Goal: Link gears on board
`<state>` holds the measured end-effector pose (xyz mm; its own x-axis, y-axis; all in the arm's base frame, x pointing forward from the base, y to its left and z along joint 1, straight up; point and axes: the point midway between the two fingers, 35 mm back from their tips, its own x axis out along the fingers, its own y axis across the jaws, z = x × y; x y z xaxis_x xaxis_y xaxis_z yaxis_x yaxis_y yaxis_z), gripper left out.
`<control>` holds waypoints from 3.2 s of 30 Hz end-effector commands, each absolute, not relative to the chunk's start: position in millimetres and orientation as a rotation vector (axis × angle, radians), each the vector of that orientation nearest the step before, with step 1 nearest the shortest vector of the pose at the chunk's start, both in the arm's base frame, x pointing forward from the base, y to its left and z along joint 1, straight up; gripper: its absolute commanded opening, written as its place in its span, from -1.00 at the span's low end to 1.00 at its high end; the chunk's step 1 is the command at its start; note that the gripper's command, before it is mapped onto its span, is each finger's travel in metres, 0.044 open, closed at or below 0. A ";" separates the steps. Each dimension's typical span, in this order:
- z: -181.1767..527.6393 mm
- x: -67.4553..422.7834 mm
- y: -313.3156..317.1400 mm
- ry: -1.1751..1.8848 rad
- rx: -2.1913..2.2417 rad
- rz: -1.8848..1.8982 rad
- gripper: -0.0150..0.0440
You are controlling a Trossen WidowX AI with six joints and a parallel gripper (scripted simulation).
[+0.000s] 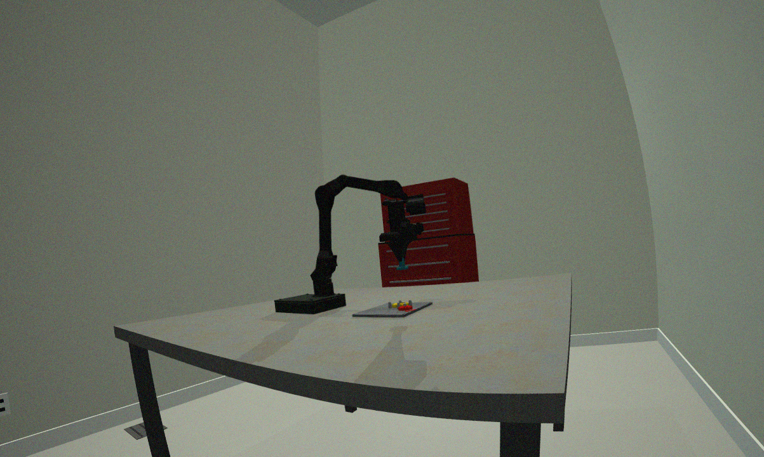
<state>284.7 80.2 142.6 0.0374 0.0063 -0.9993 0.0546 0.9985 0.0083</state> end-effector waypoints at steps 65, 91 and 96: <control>90.9 333.6 -79.5 1.538 -0.046 0.025 -0.49; 89.2 333.0 -96.6 1.538 -0.056 0.031 -0.49; 88.4 333.2 -96.6 1.538 -0.062 0.037 -0.49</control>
